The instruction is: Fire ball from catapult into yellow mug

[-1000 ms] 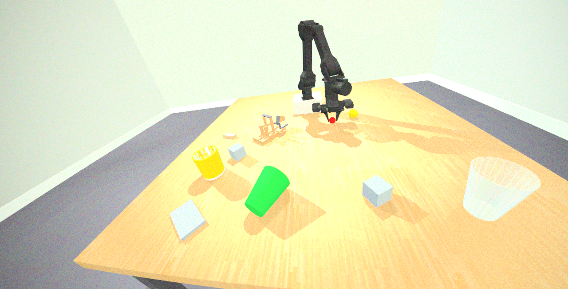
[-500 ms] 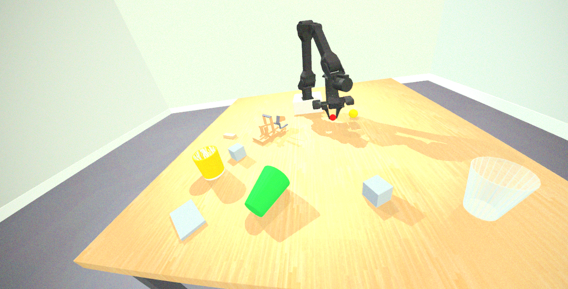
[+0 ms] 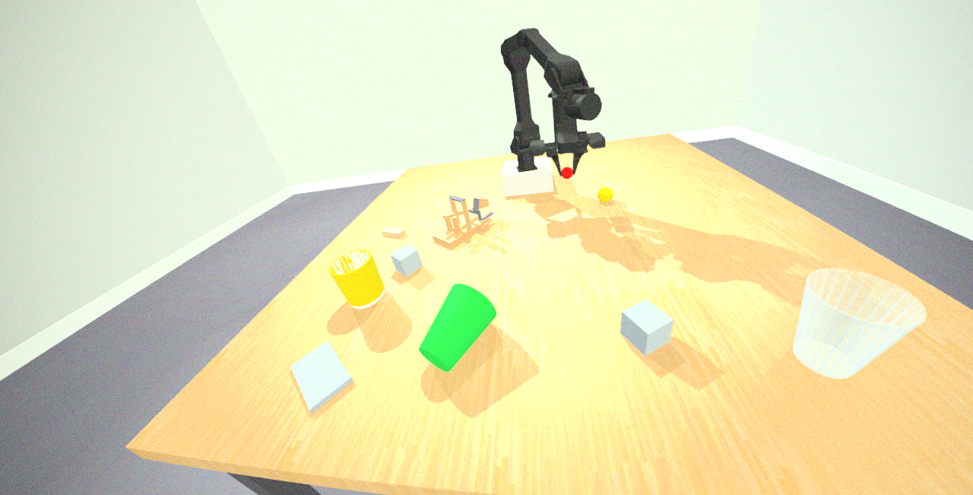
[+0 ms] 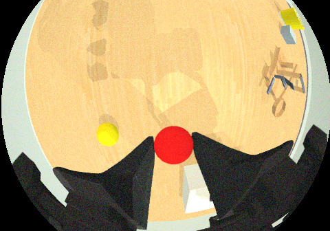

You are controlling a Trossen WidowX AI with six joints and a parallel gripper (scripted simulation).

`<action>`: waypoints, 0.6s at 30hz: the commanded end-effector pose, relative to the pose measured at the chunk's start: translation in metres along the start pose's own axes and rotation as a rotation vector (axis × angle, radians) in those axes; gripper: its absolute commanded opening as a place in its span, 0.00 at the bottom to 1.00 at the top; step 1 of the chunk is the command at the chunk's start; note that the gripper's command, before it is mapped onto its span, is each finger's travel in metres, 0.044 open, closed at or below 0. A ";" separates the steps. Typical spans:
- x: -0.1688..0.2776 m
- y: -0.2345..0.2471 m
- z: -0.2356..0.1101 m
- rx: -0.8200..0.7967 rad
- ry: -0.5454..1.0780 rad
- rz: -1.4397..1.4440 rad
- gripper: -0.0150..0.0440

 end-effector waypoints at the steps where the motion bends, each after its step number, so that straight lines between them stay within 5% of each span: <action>1: 0.002 -0.003 -0.021 -0.005 0.004 0.005 0.25; 18: -0.033 -0.043 -0.015 0.031 0.054 0.130 0.25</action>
Point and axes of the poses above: the point midway between the two fingers, 35 mm back from their tips, its own z axis out along the fingers, its own y axis across the jaws, x = y × z, the point moved 9 cm from there along -z, back along the fingers, and after that the axes turned 9 degrees about z, right-handed, at the moved point
